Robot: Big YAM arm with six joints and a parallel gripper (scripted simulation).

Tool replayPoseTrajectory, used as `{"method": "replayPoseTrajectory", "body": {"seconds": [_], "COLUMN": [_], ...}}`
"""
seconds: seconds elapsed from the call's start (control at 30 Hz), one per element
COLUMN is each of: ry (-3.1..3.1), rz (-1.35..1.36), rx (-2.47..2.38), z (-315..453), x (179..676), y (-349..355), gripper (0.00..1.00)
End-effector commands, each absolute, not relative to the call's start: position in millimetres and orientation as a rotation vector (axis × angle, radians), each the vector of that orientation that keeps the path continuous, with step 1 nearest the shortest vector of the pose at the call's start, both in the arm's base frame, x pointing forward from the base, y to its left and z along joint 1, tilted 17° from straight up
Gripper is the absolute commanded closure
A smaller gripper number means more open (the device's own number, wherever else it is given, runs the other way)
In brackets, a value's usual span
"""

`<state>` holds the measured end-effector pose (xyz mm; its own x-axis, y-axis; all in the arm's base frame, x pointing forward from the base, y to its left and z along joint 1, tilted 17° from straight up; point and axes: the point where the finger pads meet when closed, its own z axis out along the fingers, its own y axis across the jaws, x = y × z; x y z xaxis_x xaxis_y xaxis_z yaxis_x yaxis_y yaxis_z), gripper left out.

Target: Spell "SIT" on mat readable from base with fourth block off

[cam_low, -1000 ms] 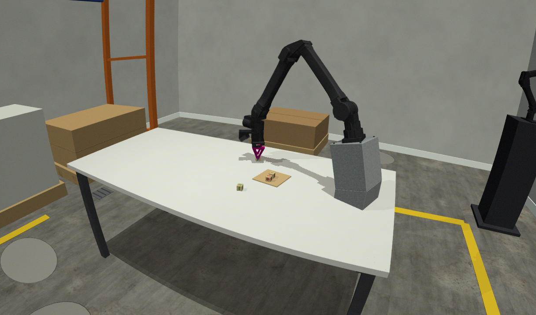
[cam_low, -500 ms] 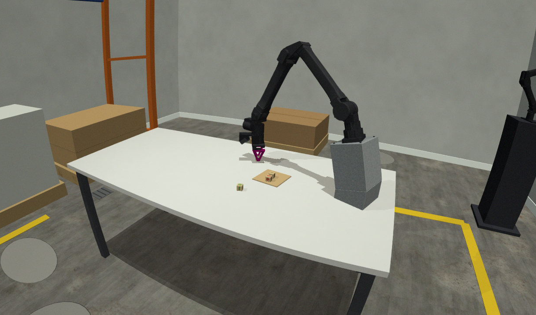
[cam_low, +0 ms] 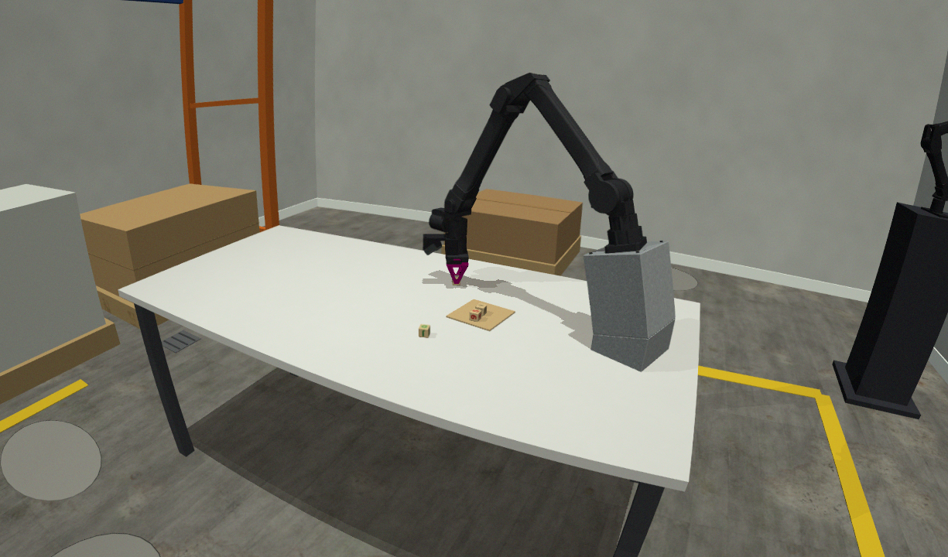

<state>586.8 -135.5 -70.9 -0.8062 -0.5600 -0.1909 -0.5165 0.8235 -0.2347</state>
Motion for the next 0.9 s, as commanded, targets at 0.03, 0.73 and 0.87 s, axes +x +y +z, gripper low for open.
{"method": "replayPoseTrajectory", "body": {"seconds": [0.03, 0.73, 0.87], "ry": [2.741, 2.741, 2.741], "rz": [-0.259, -0.259, -0.259], "rx": [-0.806, -0.806, -0.806], "z": [-73.3, -73.3, -73.3], "x": [598.2, 598.2, 598.2], "y": [-145.5, -145.5, -145.5], "gripper": [0.59, 0.78, 0.78]}}
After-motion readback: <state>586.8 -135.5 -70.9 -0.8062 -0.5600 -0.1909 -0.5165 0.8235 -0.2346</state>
